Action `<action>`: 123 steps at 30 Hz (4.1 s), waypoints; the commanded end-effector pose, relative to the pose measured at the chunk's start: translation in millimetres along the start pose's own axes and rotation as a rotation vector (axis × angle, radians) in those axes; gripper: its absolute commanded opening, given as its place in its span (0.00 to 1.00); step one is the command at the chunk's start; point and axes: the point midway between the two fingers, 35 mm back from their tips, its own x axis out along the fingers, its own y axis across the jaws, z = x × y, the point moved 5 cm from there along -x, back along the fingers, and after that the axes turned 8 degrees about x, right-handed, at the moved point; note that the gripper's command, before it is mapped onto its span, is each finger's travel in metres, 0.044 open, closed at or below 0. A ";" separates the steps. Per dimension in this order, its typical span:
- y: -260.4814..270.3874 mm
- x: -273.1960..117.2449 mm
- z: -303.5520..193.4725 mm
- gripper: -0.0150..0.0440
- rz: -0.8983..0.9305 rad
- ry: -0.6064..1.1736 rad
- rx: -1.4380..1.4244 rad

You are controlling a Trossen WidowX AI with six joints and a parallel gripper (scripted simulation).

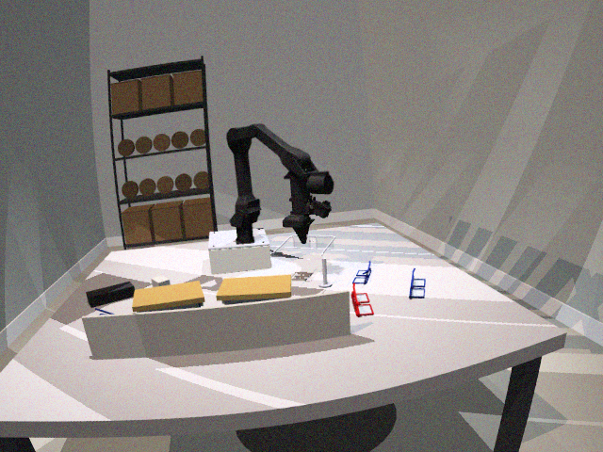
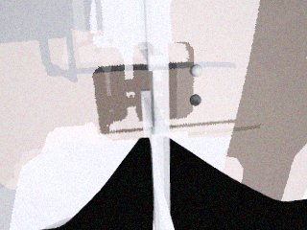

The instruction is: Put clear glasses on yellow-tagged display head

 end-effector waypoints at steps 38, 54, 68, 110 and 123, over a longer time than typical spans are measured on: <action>-138.8 -11.6 -46.8 0.25 -0.016 -0.006 1.085; -189.3 -13.7 -94.1 0.25 -0.020 -0.015 1.568; -191.9 -1.6 -93.6 0.25 -0.020 -0.015 1.573; -195.2 46.2 -92.2 0.25 -0.020 -0.015 1.573; -194.7 60.6 -92.8 0.25 -0.020 -0.015 1.573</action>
